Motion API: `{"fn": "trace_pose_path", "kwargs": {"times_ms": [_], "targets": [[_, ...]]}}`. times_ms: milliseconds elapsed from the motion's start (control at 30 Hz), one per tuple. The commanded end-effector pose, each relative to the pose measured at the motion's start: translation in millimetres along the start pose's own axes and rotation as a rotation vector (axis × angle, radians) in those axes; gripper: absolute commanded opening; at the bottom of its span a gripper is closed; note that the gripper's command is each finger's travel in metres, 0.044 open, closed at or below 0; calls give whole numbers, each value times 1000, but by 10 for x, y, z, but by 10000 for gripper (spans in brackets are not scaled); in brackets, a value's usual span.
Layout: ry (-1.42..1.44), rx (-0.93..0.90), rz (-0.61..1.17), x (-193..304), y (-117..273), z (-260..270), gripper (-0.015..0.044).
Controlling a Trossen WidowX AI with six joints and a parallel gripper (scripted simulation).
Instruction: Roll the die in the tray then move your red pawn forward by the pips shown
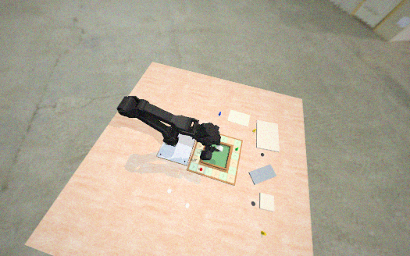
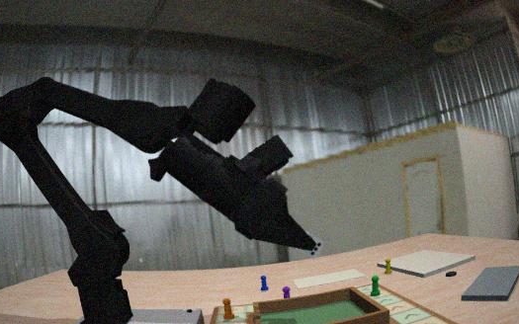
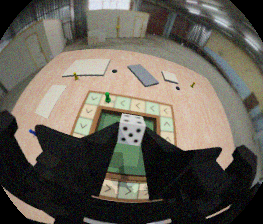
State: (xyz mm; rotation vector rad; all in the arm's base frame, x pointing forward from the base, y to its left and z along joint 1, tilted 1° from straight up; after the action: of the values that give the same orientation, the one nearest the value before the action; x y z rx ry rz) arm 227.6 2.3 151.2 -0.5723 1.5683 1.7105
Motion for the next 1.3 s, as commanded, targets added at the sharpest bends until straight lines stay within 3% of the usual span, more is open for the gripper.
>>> {"fn": "trace_pose_path", "kwargs": {"times_ms": [0, 67, 367, 633, 767, 1267], "targets": [[0, 0, 1, 1, -2, 0, 0], [0, 0, 1, 1, -2, 0, 0], [0, 0, 1, -16, 11, 4, 236], [4, -1, -3, -291, 263, 69, 440], [5, 17, 72, -321, 216, 76, 440], [3, 188, 807, -480, -345, 111, 440]]}}
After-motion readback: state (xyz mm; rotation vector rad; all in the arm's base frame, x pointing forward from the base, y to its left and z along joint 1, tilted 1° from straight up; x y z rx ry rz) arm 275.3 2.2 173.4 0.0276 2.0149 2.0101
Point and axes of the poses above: the point midway between the two fingers, 35 mm back from their tips, its own y axis back along the fingers, its own z axis across the jaws, x = y × z, the point moved 5 cm from there along y, back along the fingers, and after that the axes turned 13 degrees about -y, right-handed, at the moved point
